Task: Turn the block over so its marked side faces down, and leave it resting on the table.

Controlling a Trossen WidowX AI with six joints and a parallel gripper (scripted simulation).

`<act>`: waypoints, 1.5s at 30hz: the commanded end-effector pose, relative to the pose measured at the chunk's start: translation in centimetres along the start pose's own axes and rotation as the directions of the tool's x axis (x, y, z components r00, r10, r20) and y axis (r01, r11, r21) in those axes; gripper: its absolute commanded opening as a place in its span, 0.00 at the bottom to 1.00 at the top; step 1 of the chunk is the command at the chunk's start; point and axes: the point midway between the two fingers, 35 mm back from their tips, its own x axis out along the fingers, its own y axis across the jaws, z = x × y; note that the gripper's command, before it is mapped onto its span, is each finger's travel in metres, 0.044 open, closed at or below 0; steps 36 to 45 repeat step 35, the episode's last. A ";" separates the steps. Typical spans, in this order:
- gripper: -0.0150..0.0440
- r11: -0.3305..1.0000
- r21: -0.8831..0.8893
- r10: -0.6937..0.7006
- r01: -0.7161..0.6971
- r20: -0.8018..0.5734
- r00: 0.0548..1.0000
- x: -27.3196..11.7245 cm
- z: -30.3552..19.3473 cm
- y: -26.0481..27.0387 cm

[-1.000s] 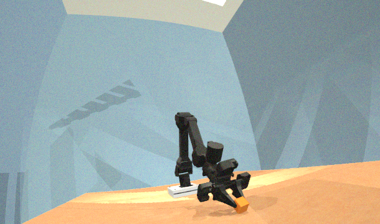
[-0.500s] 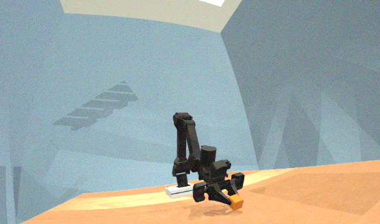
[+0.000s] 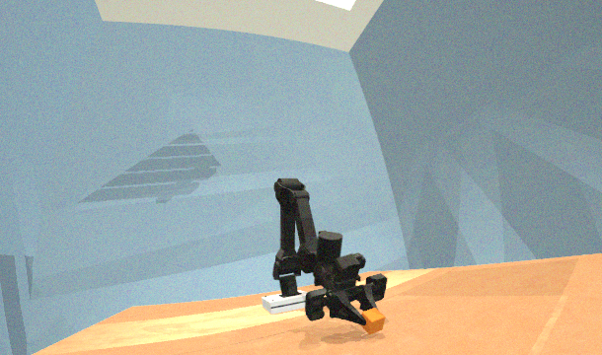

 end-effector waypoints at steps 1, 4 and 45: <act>0.61 1.000 -0.005 -0.005 0.005 0.002 1.000 0.0 0.0 -0.1; 0.74 1.000 -0.005 -0.005 0.005 0.002 1.000 0.0 0.0 -0.1; 1.00 1.000 -0.005 -0.005 0.005 0.002 1.000 0.0 0.0 -0.1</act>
